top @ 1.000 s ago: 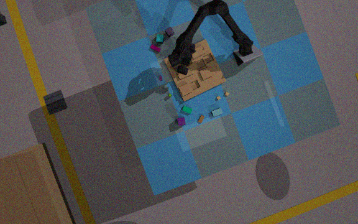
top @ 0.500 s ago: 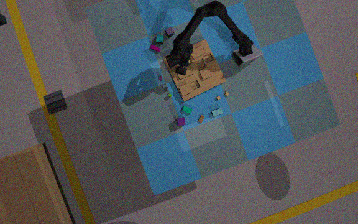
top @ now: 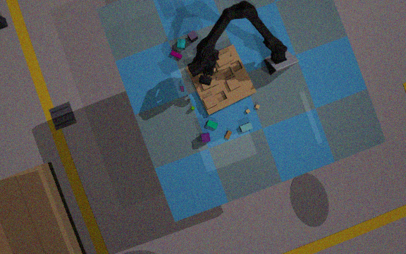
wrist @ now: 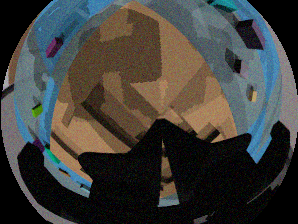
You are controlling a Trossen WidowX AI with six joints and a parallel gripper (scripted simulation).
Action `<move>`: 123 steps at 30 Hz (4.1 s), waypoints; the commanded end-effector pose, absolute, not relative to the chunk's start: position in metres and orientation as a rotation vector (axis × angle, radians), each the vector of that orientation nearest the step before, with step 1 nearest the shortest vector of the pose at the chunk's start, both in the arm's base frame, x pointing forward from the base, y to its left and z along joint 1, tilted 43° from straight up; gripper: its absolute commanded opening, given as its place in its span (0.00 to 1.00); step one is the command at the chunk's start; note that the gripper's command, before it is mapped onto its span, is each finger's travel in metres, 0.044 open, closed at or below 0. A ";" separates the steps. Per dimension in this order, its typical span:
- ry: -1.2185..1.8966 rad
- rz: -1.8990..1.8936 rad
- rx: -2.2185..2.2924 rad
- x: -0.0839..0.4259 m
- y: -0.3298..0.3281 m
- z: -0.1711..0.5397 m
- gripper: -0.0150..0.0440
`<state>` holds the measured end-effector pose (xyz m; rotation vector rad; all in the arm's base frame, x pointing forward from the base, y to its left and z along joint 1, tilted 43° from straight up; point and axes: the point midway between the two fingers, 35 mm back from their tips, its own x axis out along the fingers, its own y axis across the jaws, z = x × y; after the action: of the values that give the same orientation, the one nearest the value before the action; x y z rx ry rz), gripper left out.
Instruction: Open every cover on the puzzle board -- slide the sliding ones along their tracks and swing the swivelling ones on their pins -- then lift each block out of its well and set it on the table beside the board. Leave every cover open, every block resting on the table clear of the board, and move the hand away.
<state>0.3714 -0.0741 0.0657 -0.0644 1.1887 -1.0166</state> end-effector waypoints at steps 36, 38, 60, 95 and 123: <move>1.166 -1.022 -0.052 0.343 -0.062 0.069 0.25; 1.166 -1.022 -0.052 0.343 -0.062 0.069 0.25; 1.166 -1.022 -0.052 0.343 -0.062 0.069 0.25; 1.166 -1.021 -0.051 0.344 -0.051 0.080 0.50; 1.166 -1.021 -0.051 0.344 -0.057 0.075 0.50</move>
<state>0.3452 -0.0528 0.0774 -0.0447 1.1636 -1.0161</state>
